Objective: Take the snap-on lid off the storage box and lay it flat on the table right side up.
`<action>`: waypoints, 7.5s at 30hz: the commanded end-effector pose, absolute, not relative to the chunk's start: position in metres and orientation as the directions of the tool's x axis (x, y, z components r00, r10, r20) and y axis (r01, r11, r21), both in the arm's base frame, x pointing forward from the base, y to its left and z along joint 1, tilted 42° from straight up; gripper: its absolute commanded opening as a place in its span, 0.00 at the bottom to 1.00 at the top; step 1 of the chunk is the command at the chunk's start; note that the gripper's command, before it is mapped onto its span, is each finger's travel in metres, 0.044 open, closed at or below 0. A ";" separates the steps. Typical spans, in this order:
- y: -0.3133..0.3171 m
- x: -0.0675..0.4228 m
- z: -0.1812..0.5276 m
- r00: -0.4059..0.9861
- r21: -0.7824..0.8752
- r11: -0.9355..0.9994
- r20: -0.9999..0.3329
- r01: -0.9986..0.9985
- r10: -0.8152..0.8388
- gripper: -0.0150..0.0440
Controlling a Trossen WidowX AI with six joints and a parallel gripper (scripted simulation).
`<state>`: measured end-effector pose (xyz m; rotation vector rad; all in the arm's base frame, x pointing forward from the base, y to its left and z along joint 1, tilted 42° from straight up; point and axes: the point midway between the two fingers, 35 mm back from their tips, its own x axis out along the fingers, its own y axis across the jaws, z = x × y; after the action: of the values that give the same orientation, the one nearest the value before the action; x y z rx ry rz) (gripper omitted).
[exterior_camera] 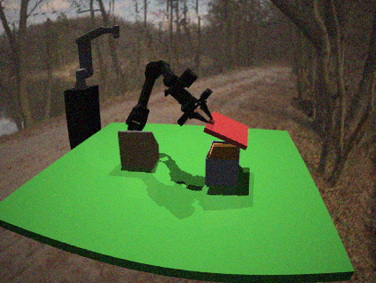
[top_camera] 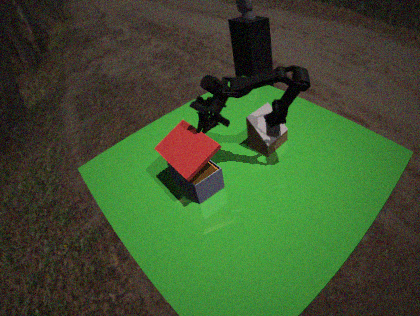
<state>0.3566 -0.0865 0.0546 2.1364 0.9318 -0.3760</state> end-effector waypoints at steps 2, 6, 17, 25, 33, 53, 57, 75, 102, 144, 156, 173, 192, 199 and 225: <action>-0.094 0.359 0.065 0.700 0.548 -0.438 -0.516 0.712 0.493 0.25; -0.095 0.360 0.066 0.700 0.548 -0.438 -0.516 0.712 0.493 0.25; -0.075 0.355 0.073 0.700 0.547 -0.439 -0.516 0.713 0.494 0.25; -0.063 0.354 0.084 0.700 0.547 -0.440 -0.515 0.713 0.494 0.25; -0.051 0.353 0.094 0.700 0.546 -0.440 -0.515 0.713 0.495 0.25; -0.021 0.349 0.121 0.700 0.545 -0.441 -0.514 0.713 0.496 0.25; -0.015 0.349 0.126 0.700 0.544 -0.441 -0.514 0.713 0.496 0.25; 0.012 0.346 0.150 0.699 0.544 -0.442 -0.514 0.713 0.497 0.25; 0.052 0.341 0.187 0.700 0.543 -0.444 -0.512 0.713 0.498 0.25; 0.114 0.334 0.244 0.700 0.542 -0.446 -0.509 0.712 0.500 0.25; 0.132 0.332 0.260 0.701 0.542 -0.447 -0.508 0.712 0.501 0.25; 0.156 0.328 0.284 0.701 0.542 -0.448 -0.506 0.711 0.502 0.25; 0.174 0.325 0.296 0.702 0.541 -0.449 -0.504 0.711 0.503 0.25; 0.178 0.323 0.288 0.702 0.541 -0.449 -0.504 0.711 0.503 0.25; 0.191 0.321 0.273 0.702 0.541 -0.450 -0.504 0.711 0.504 0.25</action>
<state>0.3204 0.1910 0.2749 2.1391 0.9349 -0.3436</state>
